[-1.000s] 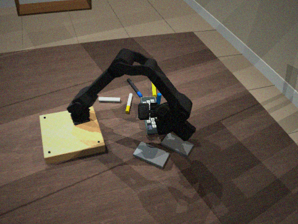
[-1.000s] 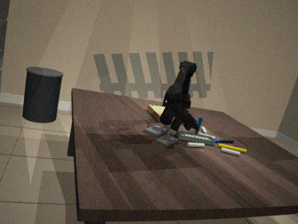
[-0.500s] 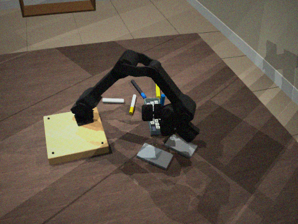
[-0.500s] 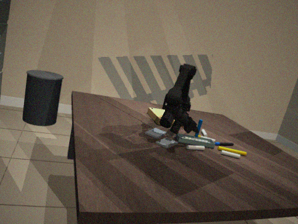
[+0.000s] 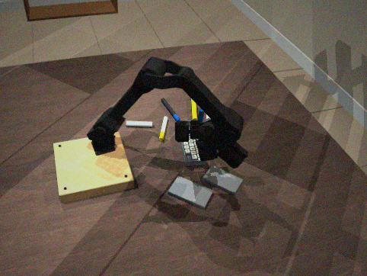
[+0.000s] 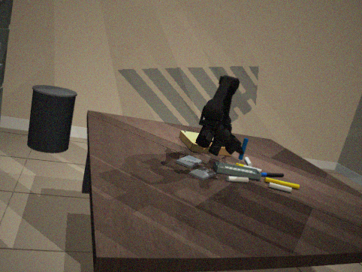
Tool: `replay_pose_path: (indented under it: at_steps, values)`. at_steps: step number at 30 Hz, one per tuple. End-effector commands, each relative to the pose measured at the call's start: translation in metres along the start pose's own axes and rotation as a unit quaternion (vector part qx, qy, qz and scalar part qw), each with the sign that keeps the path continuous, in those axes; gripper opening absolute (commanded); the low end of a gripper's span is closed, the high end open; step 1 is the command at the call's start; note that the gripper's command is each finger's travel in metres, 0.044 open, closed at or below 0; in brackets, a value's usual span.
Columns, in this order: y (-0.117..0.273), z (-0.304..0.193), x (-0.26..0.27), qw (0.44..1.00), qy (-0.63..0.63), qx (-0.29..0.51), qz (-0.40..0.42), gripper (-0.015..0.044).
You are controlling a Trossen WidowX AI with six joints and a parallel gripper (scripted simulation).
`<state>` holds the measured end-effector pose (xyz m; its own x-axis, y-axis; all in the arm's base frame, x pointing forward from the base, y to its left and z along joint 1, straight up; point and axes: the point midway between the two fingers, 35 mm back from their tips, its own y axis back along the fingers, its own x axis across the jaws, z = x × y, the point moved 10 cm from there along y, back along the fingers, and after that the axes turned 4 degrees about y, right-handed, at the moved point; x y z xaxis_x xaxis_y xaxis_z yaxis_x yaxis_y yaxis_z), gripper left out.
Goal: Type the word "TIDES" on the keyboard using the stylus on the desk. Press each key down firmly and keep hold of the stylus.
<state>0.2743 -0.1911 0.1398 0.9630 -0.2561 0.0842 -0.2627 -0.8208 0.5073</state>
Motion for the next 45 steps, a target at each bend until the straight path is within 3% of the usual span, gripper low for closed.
replay_pose_path:
  at_steps: [1,4,21,32,35,45]
  values:
    - [0.0,0.0,0.0,1.0,0.001,0.0,0.0,0.0038]
    - [-0.002,-0.002,0.001,1.0,0.001,-0.001,0.001,0.0]
    - [-0.078,-0.052,0.004,1.0,0.002,0.003,0.001,0.0]
    - [-0.089,-0.035,0.002,1.0,0.002,0.004,0.001,0.0]
    - [-0.091,-0.034,0.003,1.0,0.002,0.004,0.001,0.0079]
    - [-0.094,-0.029,0.003,1.0,0.002,0.004,0.001,0.0081]
